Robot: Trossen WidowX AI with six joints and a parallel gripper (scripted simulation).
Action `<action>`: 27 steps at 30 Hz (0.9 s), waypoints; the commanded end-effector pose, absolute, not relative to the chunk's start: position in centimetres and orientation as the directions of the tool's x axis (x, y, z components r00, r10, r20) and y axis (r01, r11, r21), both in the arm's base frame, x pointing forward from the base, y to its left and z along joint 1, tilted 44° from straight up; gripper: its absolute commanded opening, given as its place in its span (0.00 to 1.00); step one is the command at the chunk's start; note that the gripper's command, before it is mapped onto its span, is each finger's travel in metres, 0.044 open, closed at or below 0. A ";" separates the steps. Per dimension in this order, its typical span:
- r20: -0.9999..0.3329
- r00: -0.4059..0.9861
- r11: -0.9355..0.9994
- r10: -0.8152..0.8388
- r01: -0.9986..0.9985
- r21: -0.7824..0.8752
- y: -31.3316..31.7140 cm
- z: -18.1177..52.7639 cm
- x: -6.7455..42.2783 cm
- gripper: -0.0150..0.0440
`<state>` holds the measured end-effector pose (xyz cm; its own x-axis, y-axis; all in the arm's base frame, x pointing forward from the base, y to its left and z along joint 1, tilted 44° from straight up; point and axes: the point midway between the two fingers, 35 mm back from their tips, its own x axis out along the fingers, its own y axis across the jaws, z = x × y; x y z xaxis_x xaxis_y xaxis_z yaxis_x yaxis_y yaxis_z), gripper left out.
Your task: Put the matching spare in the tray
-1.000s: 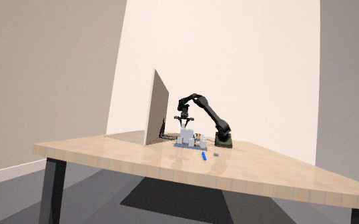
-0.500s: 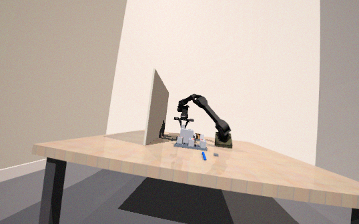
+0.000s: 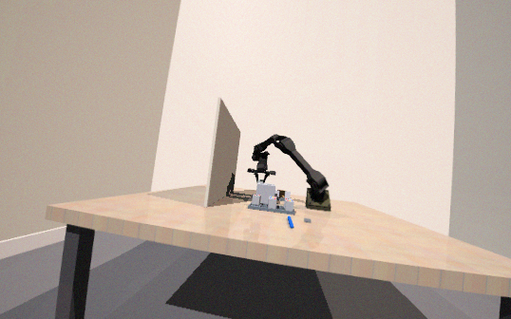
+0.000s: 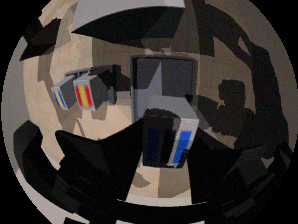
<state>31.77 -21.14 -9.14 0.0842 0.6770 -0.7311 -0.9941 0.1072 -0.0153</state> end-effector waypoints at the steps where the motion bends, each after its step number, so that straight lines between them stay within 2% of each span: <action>1: -0.731 0.089 0.112 0.677 -0.994 -0.017 -21.0 -9.3 31.9 0.25; 27: -0.730 0.089 0.112 0.678 -0.994 -0.017 -19.6 -10.6 31.9 0.25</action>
